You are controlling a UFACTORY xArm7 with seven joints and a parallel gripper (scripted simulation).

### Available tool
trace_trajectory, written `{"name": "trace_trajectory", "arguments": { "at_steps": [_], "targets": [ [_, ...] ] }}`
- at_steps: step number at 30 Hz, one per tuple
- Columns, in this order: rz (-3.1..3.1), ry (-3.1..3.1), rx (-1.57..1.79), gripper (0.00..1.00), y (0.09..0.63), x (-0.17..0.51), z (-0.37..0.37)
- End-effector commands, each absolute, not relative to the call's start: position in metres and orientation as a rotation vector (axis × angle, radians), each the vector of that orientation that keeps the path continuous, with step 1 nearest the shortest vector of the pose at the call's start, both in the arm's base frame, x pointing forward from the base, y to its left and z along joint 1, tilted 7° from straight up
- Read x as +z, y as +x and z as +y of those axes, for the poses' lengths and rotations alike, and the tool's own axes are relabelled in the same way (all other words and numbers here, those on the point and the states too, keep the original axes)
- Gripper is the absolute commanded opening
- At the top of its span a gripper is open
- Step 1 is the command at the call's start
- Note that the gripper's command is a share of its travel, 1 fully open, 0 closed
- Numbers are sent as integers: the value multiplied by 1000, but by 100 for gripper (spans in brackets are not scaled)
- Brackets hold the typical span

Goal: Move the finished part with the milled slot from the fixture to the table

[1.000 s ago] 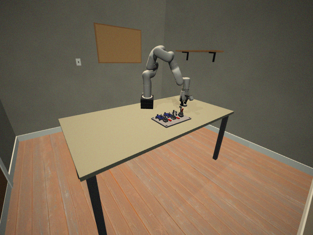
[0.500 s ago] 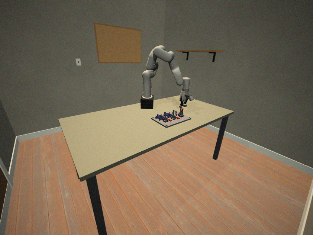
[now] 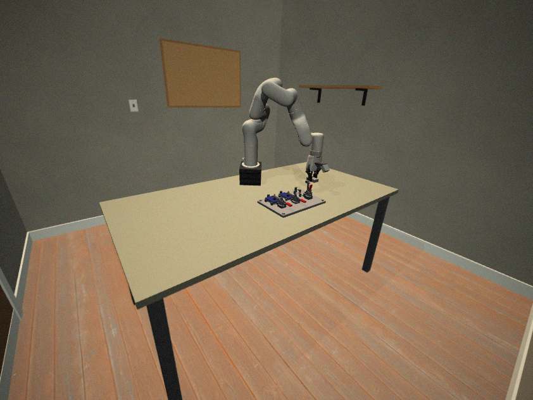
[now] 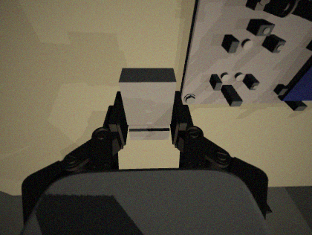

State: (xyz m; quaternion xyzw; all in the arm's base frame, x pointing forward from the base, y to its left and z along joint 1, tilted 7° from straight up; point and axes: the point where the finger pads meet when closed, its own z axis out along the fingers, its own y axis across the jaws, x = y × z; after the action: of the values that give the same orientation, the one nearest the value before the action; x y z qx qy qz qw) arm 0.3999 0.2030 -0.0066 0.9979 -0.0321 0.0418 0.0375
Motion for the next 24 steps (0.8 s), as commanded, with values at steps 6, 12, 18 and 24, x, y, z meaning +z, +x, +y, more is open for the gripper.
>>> {"name": "trace_trajectory", "arguments": {
  "at_steps": [6, 12, 18, 24],
  "targets": [
    [-98, 3064, 134, 0, 402, -17, 203],
    [-98, 3064, 134, 0, 404, -31, 202],
    [-98, 3064, 134, 0, 404, -41, 202],
    [-98, 3064, 134, 0, 406, -56, 200]
  ]
}}
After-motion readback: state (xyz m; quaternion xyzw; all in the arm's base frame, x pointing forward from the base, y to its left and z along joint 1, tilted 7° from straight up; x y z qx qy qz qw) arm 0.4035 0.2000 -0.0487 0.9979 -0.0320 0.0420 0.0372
